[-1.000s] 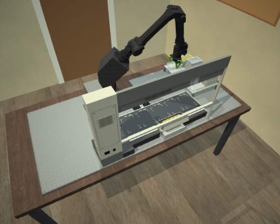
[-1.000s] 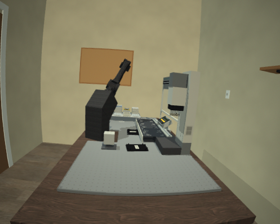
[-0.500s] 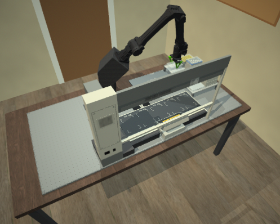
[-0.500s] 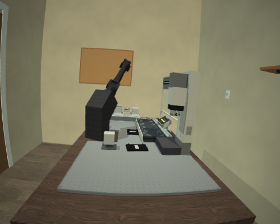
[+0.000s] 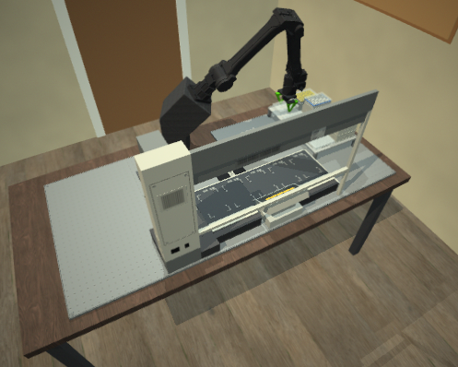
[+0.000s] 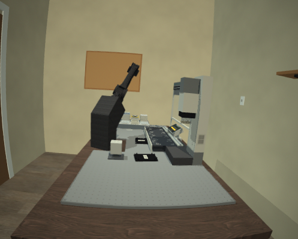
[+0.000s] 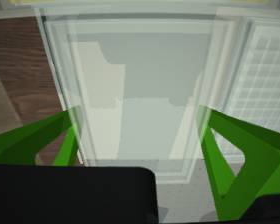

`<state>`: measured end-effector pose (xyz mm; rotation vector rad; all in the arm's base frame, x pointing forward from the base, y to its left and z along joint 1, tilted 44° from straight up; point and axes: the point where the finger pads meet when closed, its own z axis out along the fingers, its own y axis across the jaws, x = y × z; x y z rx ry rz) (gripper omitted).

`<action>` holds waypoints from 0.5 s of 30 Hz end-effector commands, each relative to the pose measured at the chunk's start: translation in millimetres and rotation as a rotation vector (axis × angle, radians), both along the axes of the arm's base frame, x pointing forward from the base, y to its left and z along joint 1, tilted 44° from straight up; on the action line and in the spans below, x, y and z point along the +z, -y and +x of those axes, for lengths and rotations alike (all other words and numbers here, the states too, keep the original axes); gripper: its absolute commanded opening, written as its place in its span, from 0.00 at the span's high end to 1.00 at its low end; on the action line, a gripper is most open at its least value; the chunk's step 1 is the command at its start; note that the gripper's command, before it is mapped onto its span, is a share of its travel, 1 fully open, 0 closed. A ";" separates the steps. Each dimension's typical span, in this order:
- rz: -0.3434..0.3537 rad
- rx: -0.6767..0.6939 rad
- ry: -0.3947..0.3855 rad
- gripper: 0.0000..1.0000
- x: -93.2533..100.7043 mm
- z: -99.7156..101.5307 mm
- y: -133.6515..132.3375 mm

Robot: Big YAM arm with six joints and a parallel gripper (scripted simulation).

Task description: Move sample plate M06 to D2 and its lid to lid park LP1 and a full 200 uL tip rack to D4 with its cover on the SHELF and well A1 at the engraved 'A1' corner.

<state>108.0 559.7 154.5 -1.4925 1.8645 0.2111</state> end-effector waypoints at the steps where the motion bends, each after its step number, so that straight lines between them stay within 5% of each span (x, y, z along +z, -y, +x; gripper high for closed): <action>1: 0.035 0.005 0.008 1.00 13.9 2.8 -1.8; 15: 0.036 0.008 0.008 1.00 10.1 3.8 -13.1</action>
